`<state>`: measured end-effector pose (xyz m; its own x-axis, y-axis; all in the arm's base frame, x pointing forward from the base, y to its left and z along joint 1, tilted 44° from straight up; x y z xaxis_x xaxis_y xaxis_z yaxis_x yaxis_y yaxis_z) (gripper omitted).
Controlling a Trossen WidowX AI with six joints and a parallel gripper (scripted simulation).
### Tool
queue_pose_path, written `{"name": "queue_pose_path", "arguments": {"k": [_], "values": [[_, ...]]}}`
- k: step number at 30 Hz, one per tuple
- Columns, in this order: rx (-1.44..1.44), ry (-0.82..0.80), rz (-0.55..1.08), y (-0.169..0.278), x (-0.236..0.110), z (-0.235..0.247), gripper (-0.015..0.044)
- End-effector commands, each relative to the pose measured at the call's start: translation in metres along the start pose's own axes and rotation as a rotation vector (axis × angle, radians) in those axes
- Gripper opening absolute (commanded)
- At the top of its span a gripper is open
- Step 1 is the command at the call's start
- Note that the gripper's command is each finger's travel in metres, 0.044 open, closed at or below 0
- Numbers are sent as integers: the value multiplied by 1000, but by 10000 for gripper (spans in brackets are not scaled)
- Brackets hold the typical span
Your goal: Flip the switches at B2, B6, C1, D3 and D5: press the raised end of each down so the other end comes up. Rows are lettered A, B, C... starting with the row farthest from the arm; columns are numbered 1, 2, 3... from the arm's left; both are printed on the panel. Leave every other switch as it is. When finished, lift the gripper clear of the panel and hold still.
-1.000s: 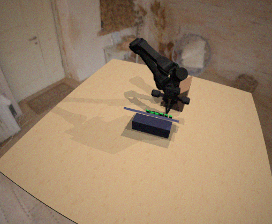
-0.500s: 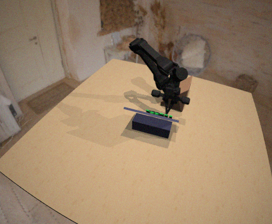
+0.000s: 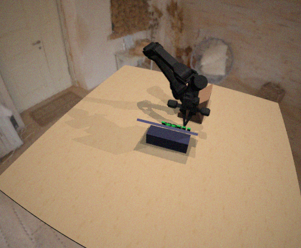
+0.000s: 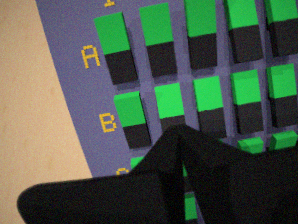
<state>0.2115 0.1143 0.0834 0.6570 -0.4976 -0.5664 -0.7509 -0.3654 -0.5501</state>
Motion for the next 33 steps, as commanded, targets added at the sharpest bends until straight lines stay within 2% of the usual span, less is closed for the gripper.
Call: {"name": "queue_pose_path", "arguments": {"k": [1, 30, 33], "values": [[-9, -2, 4, 1, 1, 1, 0], [-9, -1, 4, 1, 5, 1, 0], [-2, -8, 13, -1, -11, 3, 0]]}}
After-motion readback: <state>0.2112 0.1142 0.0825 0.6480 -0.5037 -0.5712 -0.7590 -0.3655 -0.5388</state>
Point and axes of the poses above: the point midway between the two fingers, 35 mm back from their tips, its own x axis out along the fingers, its own z axis across the jaws, y = z × x, the point moved 8 cm from there along -x, back along the fingers, and after that the axes turned 7 degrees about x, right-handed, at the moved point
